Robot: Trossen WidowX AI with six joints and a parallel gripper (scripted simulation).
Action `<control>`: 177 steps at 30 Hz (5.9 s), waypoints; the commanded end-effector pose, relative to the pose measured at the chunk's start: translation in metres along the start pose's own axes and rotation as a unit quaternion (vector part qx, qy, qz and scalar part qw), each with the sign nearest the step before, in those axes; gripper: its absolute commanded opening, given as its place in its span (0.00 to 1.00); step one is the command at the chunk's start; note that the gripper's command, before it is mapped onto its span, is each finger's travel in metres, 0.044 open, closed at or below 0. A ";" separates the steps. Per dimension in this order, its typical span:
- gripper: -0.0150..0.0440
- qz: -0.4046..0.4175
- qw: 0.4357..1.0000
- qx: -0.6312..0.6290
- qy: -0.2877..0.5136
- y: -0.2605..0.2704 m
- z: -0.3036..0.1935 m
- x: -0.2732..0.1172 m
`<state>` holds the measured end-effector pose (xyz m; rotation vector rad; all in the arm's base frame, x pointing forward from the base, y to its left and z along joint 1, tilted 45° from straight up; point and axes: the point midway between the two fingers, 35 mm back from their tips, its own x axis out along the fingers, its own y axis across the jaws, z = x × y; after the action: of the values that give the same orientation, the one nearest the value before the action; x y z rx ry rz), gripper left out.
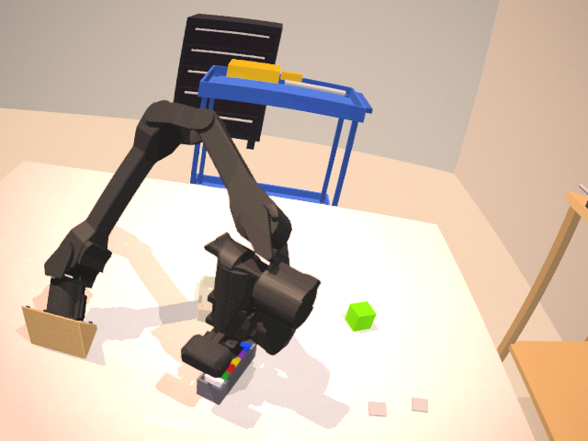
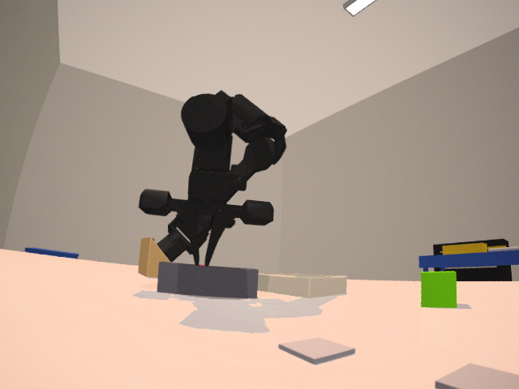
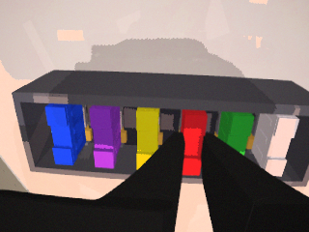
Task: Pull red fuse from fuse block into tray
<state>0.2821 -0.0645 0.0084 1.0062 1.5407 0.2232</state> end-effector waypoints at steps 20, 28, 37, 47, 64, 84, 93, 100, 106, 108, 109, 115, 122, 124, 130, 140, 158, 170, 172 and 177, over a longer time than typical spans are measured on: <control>0.25 -0.001 1.000 -0.001 -0.001 0.000 0.001 -0.012; 0.25 0.000 1.000 -0.001 -0.001 0.000 0.001 -0.016; 0.25 0.000 1.000 -0.001 -0.001 0.000 0.001 -0.020; 0.25 0.000 1.000 0.000 -0.002 0.000 0.001 -0.025; 0.25 0.000 1.000 0.000 -0.002 0.000 0.001 -0.034; 0.25 0.000 1.000 0.001 -0.002 -0.001 0.000 -0.057; 0.25 -0.004 1.000 0.002 -0.004 0.026 -0.003 -0.060; 0.25 -0.007 1.000 0.003 -0.006 0.079 -0.016 -0.061; 0.25 -0.005 1.000 0.002 -0.006 0.123 -0.035 -0.061; 0.25 -0.003 1.000 0.002 -0.005 0.137 -0.043 -0.060; 0.25 -0.002 1.000 0.002 -0.004 0.144 -0.048 -0.060; 0.25 0.003 1.000 0.001 0.000 0.173 -0.069 -0.060; 0.25 0.003 1.000 0.001 -0.001 0.174 -0.069 -0.054; 0.25 0.003 1.000 0.001 -0.001 0.174 -0.069 -0.051; 0.25 0.003 1.000 0.001 -0.001 0.174 -0.069 -0.041; 0.25 0.004 1.000 0.000 -0.001 0.174 -0.069 -0.025; 0.81 0.002 1.000 -0.001 0.000 0.174 -0.069 -0.032; 0.81 0.003 1.000 0.001 0.000 0.173 -0.069 -0.060; 0.81 0.005 1.000 0.003 0.001 0.174 -0.069 -0.058; 0.81 0.005 1.000 0.003 0.001 0.174 -0.069 -0.058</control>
<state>0.2953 0.0274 0.1810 1.0183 1.5385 0.2258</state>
